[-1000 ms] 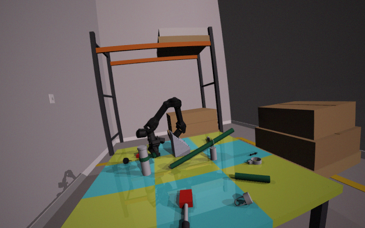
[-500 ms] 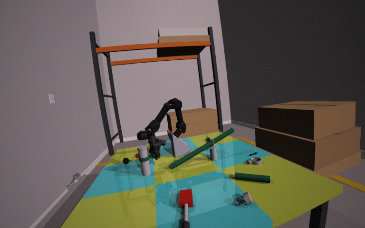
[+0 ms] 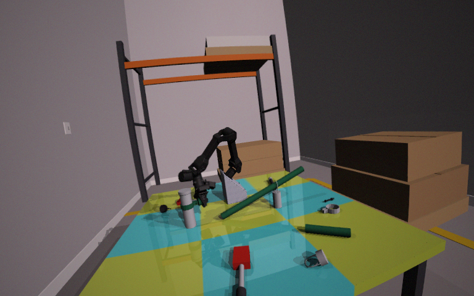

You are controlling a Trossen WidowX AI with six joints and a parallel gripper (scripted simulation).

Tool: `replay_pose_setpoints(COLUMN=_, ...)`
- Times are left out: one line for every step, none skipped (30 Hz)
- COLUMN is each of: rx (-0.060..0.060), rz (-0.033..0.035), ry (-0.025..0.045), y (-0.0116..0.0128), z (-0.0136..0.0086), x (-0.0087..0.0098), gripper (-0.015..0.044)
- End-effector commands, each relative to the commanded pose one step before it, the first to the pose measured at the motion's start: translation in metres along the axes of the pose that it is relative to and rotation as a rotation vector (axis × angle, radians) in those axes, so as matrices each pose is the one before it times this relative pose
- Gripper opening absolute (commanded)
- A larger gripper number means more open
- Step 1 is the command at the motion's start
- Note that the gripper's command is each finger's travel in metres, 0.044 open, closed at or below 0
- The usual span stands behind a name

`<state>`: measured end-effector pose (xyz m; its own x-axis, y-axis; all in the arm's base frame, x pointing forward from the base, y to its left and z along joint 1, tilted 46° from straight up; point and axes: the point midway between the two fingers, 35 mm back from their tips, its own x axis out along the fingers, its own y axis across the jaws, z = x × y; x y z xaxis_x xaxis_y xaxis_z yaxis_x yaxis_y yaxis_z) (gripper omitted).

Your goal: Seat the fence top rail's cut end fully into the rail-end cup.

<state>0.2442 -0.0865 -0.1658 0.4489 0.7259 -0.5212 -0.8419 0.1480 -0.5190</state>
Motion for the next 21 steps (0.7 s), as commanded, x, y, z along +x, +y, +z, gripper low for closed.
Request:
replay_pose_setpoints(rx=0.022, rz=-0.00284, ry=0.00791, y=-0.00177, z=0.00045, x=0.0009, gripper=0.0)
replay_pose_setpoints(rx=0.0032, rz=0.00008, ry=0.00183, y=-0.00029, z=-0.00001, x=0.00019, gripper=0.0)
replay_pose_setpoints(rx=0.0048, rz=0.00009, ry=0.00273, y=-0.00043, z=-0.00001, x=0.00028, gripper=0.0)
replay_pose_setpoints(rx=0.0068, rz=0.00005, ry=0.00384, y=-0.00062, z=0.0, x=0.00039, gripper=0.0)
replay_pose_setpoints(rx=0.0071, rz=-0.00004, ry=0.00397, y=-0.00066, z=0.00001, x=0.0004, gripper=0.0)
replay_pose_setpoints(rx=0.0078, rz=-0.00015, ry=0.00434, y=-0.00073, z=0.00003, x=0.00043, gripper=0.0)
replay_pose_setpoints(rx=0.0076, rz=-0.00026, ry=0.00423, y=-0.00073, z=0.00005, x=0.00042, gripper=0.0)
replay_pose_setpoints(rx=0.0017, rz=0.00004, ry=0.00095, y=-0.00015, z=0.0, x=0.0001, gripper=0.0)
replay_pose_setpoints(rx=0.0036, rz=0.00007, ry=0.00201, y=-0.00032, z=-0.00001, x=0.0002, gripper=0.0)
replay_pose_setpoints(rx=0.0046, rz=0.00006, ry=0.00259, y=-0.00042, z=0.0, x=0.00026, gripper=0.0)
replay_pose_setpoints(rx=0.006, rz=0.00001, ry=0.00337, y=-0.00055, z=0.0, x=0.00034, gripper=0.0)
replay_pose_setpoints(rx=0.0078, rz=-0.00008, ry=0.00439, y=-0.00073, z=0.00002, x=0.00044, gripper=0.0)
replay_pose_setpoints(rx=0.0069, rz=-0.00017, ry=0.00387, y=-0.00066, z=0.00003, x=0.00038, gripper=0.0)
replay_pose_setpoints(rx=0.0019, rz=0.00005, ry=0.00105, y=-0.00017, z=0.0, x=0.00011, gripper=0.0)
replay_pose_setpoints(rx=0.0032, rz=0.00007, ry=0.00178, y=-0.00028, z=-0.00001, x=0.00018, gripper=0.0)
replay_pose_setpoints(rx=0.0047, rz=0.00007, ry=0.00265, y=-0.00042, z=0.0, x=0.00027, gripper=0.0)
replay_pose_setpoints(rx=0.0066, rz=0.00003, ry=0.00373, y=-0.00061, z=0.0, x=0.00037, gripper=0.0)
replay_pose_setpoints(rx=0.0069, rz=-0.00006, ry=0.00386, y=-0.00064, z=0.00002, x=0.00038, gripper=0.0)
replay_pose_setpoints(rx=0.0076, rz=-0.00017, ry=0.00425, y=-0.00072, z=0.00003, x=0.00042, gripper=0.0)
replay_pose_setpoints(rx=0.0076, rz=-0.00028, ry=0.00425, y=-0.00073, z=0.00005, x=0.00041, gripper=0.0)
replay_pose_setpoints(rx=0.0017, rz=0.00004, ry=0.00095, y=-0.00015, z=0.0, x=0.0001, gripper=0.0)
